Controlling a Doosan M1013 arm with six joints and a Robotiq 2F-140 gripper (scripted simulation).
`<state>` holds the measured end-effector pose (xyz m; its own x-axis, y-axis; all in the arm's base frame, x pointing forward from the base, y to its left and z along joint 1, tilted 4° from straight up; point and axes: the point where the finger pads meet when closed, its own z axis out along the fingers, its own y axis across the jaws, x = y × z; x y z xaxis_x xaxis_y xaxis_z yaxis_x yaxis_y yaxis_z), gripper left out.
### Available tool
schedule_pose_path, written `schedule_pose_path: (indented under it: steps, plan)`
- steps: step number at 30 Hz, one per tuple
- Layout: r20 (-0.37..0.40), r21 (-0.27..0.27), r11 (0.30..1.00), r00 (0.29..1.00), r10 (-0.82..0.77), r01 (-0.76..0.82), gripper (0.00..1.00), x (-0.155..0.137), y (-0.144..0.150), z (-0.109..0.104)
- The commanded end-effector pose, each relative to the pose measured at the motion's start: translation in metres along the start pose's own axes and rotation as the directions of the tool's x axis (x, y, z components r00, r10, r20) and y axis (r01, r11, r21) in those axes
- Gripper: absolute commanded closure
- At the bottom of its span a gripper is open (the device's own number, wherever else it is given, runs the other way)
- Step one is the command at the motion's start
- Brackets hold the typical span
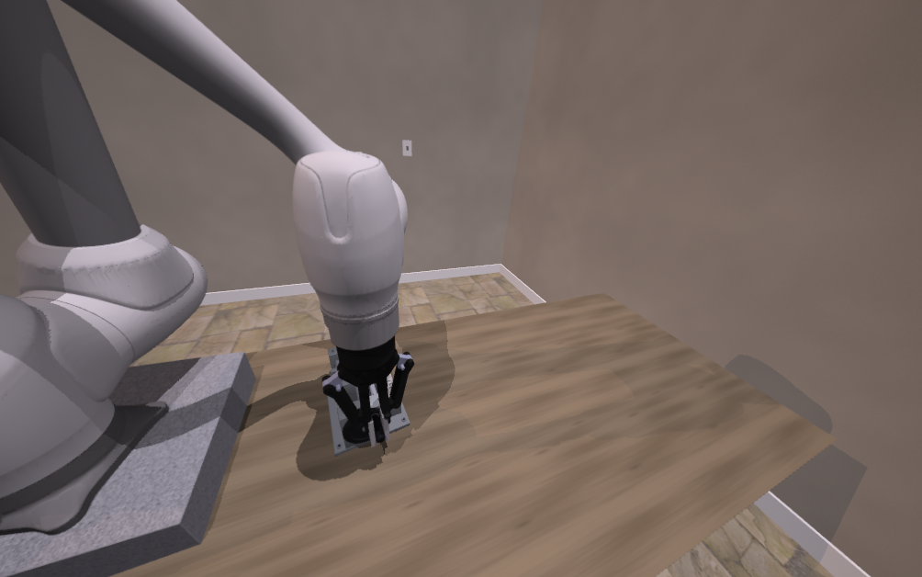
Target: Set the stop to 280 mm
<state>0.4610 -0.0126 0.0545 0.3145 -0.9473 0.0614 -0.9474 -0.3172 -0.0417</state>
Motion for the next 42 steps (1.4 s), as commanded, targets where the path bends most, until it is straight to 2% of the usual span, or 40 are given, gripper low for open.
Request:
schedule_pose_path:
  steps: [1,24,42]
  plan:
    - [0.0,-0.001,1.0,1.0,0.0,0.0,0.96,0.0,0.002,-0.001]
    - [0.0,-0.001,1.0,1.0,0.0,0.0,0.96,0.0,0.023,-0.003]
    - [0.0,-0.001,1.0,1.0,0.0,0.0,0.96,0.0,0.043,0.019]
